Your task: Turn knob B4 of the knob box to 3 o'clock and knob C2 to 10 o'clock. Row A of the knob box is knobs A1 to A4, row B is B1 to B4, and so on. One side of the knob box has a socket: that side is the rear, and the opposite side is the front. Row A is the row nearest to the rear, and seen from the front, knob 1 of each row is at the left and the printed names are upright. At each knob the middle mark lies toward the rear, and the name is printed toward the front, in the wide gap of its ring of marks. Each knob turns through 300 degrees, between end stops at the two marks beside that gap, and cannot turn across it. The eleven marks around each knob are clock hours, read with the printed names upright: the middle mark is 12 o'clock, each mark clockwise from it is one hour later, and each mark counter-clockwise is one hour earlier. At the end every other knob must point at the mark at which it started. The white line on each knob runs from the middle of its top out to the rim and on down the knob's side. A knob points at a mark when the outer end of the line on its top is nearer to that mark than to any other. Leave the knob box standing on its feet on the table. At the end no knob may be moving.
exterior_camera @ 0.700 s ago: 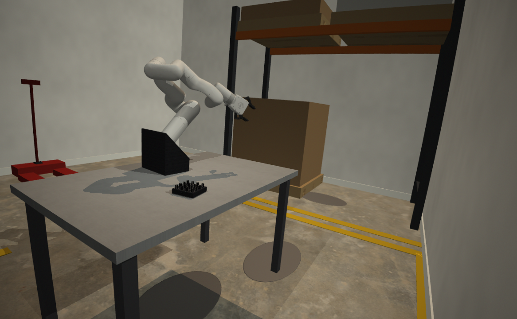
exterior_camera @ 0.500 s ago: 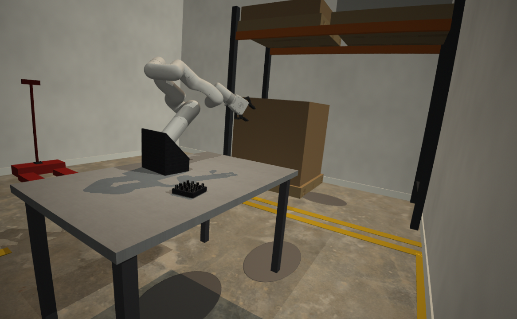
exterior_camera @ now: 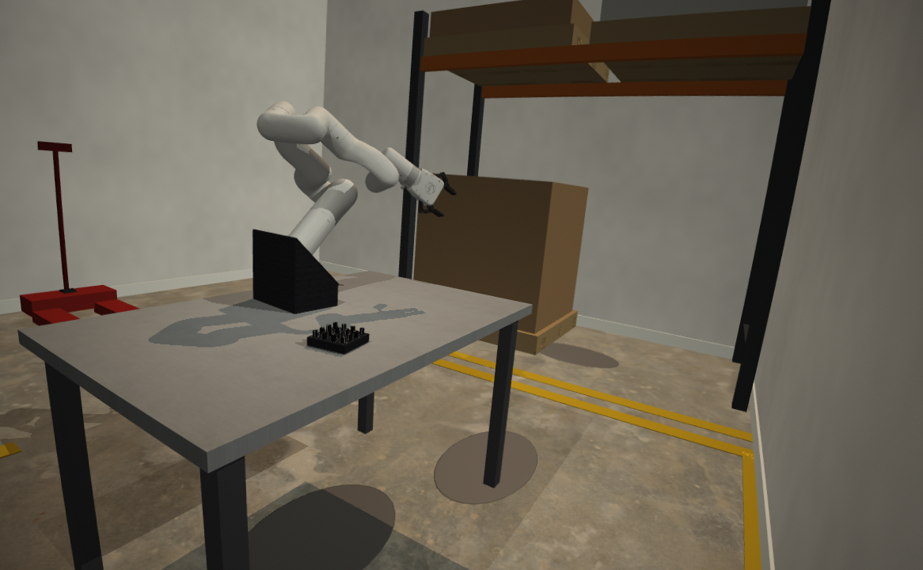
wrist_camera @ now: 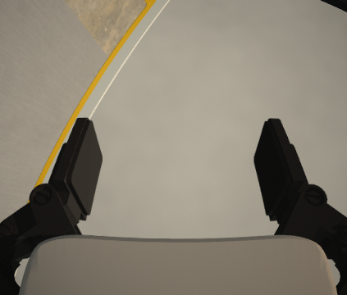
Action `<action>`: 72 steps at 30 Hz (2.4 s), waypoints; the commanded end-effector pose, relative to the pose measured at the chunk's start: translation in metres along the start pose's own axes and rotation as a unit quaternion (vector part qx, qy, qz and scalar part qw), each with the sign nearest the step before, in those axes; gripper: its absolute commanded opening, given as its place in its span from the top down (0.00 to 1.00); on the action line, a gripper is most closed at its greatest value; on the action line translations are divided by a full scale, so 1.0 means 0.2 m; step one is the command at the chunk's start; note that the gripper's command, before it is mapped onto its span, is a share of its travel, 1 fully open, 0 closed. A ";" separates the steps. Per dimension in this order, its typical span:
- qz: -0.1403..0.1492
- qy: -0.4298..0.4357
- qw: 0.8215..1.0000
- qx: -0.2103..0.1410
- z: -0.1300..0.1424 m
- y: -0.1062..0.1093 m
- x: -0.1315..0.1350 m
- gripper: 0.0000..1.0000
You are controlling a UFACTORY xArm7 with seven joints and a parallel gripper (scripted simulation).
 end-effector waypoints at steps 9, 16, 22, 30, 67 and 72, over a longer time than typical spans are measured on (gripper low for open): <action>-0.040 -0.053 0.991 -0.114 0.22 -0.02 0.07 0.00; -0.059 -0.098 0.974 -0.198 0.36 -0.02 0.12 0.00; -0.070 -0.144 0.948 -0.276 0.49 0.00 0.17 0.00; -0.073 -0.192 0.914 -0.351 0.59 0.03 0.21 0.00; -0.004 -0.446 0.612 -0.653 1.00 0.12 0.27 0.00; -0.004 -0.446 0.612 -0.653 1.00 0.12 0.27 0.00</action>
Point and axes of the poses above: the point where the finger pads meet when closed, its own y axis back along the fingers, its own x axis across the jaws, z = x × y, the point moved 8 cm from there along y, back along the fingers, and after that the axes turned 14 degrees about -y, right-handed, at the moved point
